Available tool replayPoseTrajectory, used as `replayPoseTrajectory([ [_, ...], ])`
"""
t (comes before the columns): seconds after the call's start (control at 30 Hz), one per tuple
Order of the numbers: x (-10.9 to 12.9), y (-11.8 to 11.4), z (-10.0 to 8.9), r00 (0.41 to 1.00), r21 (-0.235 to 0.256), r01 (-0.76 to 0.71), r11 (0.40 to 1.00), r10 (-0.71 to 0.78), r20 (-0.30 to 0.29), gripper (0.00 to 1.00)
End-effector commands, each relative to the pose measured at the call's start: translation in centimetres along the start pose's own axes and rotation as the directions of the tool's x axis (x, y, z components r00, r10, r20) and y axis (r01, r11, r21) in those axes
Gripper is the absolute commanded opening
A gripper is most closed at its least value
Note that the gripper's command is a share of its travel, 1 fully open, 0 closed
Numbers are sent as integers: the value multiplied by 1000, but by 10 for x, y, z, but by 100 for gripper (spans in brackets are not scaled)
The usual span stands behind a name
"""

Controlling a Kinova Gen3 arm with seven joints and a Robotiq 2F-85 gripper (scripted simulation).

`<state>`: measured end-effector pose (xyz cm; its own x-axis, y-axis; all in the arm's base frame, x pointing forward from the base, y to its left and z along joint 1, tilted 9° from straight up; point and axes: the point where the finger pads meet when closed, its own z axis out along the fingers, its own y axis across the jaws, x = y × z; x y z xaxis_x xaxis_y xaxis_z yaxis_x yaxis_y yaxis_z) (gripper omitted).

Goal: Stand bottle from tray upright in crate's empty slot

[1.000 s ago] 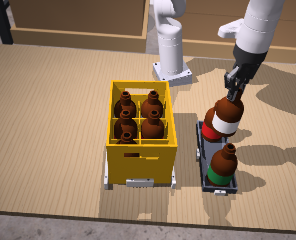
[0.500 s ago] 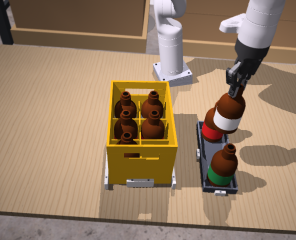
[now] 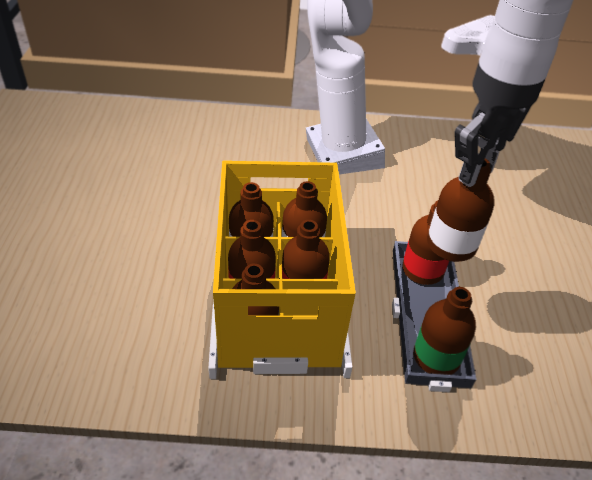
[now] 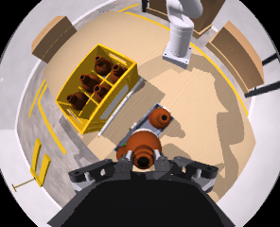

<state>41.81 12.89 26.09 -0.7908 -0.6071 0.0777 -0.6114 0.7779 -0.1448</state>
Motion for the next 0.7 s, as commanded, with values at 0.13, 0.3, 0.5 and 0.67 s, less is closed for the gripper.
replayPoseTrajectory([
  [0.13, -1, 0, -5, 1000, 2, -1, 1000, 1, 4, 0],
  [0.3, -1, 0, -7, 1000, 2, -1, 1000, 1, 4, 0],
  [0.5, -1, 0, -8, 1000, 2, -1, 1000, 1, 4, 0],
  [0.67, -1, 0, -8, 1000, 2, -1, 1000, 1, 4, 0],
])
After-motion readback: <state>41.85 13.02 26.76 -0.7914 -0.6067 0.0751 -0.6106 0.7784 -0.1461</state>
